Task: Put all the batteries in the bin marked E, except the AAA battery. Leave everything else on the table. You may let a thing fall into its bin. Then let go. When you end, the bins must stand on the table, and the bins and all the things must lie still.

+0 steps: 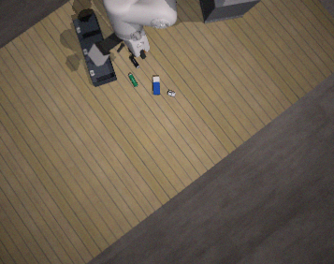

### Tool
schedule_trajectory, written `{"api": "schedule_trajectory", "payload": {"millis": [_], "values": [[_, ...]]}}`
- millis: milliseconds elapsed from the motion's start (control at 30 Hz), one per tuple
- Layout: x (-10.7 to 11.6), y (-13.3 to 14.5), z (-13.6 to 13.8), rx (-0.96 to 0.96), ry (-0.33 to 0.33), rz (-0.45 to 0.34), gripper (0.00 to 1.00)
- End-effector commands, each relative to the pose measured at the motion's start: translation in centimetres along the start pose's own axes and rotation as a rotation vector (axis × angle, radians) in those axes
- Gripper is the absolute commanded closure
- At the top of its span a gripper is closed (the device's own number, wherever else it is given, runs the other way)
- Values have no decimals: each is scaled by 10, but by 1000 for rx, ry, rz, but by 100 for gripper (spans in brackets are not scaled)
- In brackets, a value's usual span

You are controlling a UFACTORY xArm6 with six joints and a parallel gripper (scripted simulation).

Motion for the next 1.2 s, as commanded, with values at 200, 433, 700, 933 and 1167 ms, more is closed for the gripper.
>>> {"api": "schedule_trajectory", "payload": {"millis": [200, 433, 700, 933, 1167], "values": [[-33, -5, 66, -323, 0, 3, 93], [-52, -8, 103, -323, 1, 3, 93], [-82, -12, 162, -323, 1, 3, 93], [-101, -14, 199, -323, 1, 3, 93], [-123, -17, 242, -323, 2, 3, 93]]}}
Point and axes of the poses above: the point where the finger pads meet when closed, its own x axis back along the fingers, its own z axis across the jaws, y = z × x, the point moved 2 cm from there along x, back along the fingers, and after that the axes turned 11 degrees about x, right-handed, at the moved point
